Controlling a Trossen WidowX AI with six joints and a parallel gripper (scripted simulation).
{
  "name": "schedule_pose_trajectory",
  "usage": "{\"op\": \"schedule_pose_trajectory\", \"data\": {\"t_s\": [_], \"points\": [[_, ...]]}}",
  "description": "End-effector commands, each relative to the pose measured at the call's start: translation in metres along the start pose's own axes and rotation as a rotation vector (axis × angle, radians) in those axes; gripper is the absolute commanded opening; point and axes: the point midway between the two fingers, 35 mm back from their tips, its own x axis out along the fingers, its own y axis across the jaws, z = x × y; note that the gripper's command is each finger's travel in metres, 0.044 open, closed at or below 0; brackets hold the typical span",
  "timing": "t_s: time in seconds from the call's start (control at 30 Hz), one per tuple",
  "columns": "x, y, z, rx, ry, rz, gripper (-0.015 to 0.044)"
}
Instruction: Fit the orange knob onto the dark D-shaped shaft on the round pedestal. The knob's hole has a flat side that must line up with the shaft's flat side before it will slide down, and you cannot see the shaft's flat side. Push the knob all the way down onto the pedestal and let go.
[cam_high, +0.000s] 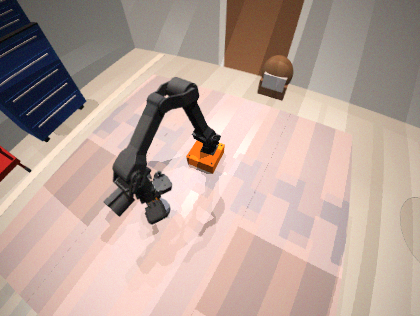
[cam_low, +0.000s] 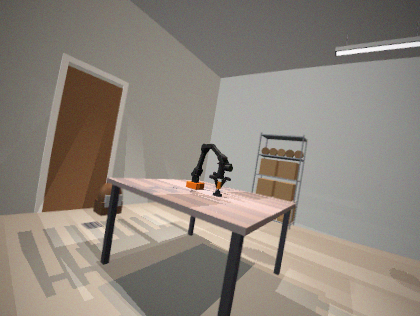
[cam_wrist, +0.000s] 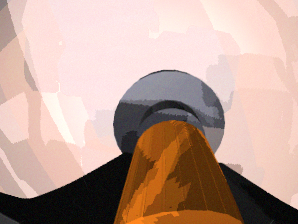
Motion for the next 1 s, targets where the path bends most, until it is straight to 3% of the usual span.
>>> {"op": "schedule_pose_trajectory", "data": {"t_s": [0.0,0.97], "points": [[-0.0022,-0.0008,-0.0021,-0.01,0.005,0.001,0.0],[-0.0023,0.0013,0.0011,-0.01,0.005,0.001,0.0]]}}
